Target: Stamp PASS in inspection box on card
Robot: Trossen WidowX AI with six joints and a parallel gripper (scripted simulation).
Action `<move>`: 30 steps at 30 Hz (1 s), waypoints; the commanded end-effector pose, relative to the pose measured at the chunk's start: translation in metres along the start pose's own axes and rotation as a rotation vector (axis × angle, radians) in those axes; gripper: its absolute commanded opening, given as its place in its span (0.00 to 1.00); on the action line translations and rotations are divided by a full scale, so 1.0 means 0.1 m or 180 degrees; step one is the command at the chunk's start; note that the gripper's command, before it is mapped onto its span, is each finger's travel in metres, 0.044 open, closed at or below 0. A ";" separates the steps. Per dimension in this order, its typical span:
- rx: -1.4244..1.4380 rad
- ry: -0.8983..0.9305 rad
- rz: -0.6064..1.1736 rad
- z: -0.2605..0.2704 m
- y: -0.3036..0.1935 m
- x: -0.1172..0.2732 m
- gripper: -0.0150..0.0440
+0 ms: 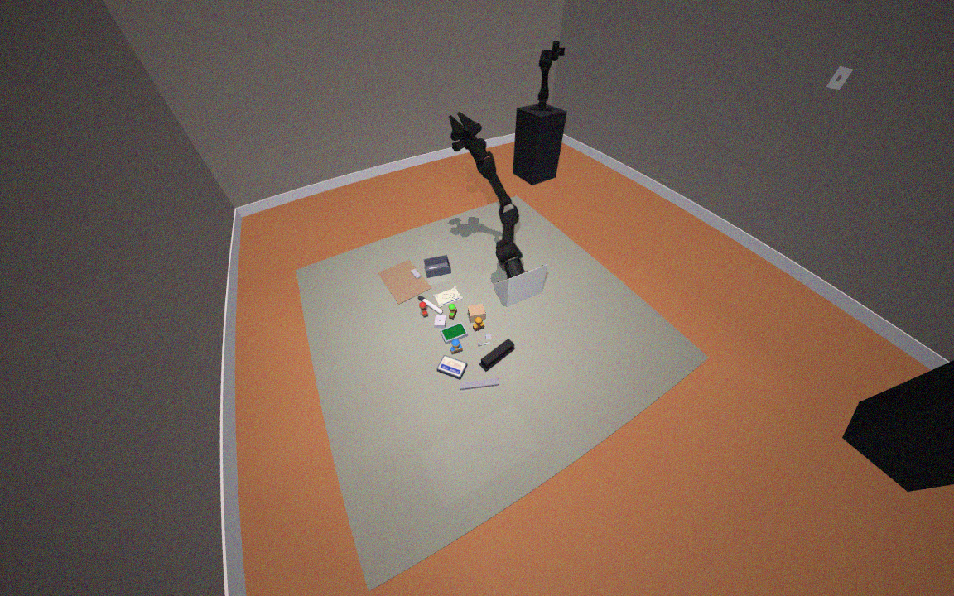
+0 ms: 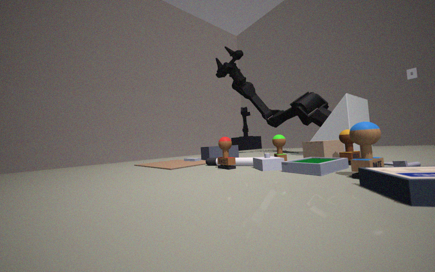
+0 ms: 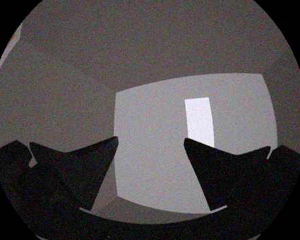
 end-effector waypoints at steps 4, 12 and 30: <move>0.0104 -0.0084 -0.0109 -0.12 0.09 -0.07 0.75; 0.0506 -0.0511 -0.0561 -0.65 0.50 -0.36 0.62; 0.2126 -0.2777 -0.1973 -2.59 2.39 -0.45 0.62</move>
Point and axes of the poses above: the point midway between the two fingers, 35 mm back from their tips, its own x axis back along the fingers, its own z axis across the jaws, y = z × x, the point moved 3 cm from there along x, back along the fingers, and after that the axes turned 12 degrees about x, right-handed, at the moved point
